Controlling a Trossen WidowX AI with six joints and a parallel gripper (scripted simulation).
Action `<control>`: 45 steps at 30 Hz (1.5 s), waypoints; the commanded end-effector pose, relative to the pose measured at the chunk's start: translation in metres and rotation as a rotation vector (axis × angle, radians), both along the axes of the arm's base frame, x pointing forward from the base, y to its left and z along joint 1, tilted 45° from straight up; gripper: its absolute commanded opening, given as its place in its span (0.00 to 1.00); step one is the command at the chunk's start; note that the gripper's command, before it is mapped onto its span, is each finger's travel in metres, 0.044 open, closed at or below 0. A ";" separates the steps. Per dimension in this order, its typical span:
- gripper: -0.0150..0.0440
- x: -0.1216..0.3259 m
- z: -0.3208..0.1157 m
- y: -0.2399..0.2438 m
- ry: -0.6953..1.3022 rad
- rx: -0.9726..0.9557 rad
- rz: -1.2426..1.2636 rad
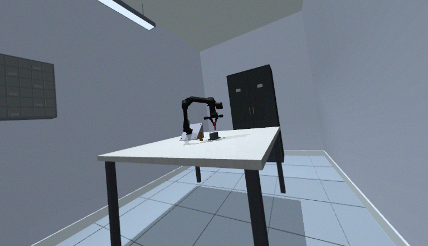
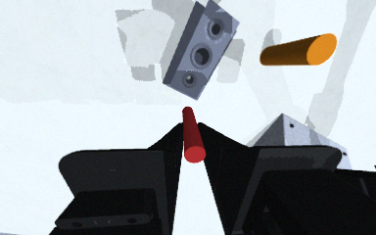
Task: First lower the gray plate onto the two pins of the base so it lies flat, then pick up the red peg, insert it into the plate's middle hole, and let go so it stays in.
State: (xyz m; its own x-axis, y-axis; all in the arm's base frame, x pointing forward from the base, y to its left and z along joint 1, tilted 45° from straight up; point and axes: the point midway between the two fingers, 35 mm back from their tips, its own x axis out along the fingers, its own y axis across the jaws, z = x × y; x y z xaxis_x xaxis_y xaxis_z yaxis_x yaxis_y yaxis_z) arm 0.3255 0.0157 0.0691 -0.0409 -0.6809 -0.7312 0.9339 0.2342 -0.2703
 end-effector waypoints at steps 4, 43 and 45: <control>0.25 0.004 0.015 -0.015 0.005 -0.010 0.008; 0.25 0.007 0.042 -0.046 0.026 -0.026 0.019; 0.25 0.007 0.041 -0.046 0.025 -0.024 0.017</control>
State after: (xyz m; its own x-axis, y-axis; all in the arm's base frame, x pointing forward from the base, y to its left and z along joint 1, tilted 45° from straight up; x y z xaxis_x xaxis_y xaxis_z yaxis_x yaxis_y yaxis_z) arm 0.3324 -0.0300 0.1099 -0.0475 -0.6967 -0.7158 0.9236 0.2422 -0.2971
